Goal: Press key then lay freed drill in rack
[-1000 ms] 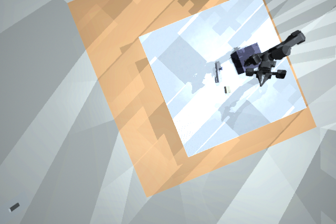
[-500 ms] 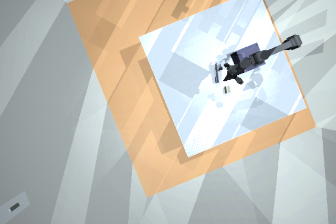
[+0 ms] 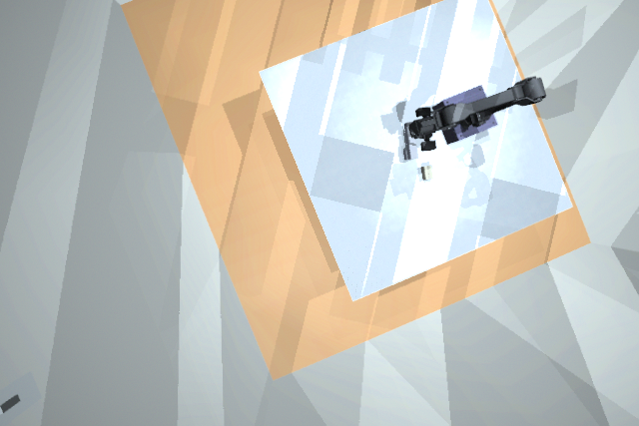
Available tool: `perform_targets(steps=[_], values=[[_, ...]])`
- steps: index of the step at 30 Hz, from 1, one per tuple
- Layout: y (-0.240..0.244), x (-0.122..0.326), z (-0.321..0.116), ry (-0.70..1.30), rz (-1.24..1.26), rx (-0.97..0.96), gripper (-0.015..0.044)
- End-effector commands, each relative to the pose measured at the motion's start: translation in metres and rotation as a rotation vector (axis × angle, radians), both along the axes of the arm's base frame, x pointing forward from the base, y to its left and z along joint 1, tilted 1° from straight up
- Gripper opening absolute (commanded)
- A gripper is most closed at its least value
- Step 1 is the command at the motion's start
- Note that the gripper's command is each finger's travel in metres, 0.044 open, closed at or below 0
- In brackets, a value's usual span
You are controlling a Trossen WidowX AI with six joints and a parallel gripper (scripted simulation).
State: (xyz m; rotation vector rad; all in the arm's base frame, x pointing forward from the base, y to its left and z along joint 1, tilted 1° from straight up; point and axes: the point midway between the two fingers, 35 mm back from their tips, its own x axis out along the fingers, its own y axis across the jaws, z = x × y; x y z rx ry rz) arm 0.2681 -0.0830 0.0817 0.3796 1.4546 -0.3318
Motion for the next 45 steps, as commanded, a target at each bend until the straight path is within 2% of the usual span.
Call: perform_targets(steps=[1,45], values=[[-0.005,-0.011,-0.004,0.079,0.025,-0.009,0.0000],[-0.006,-0.010,-0.027,0.079,0.025,-0.009,0.0000]])
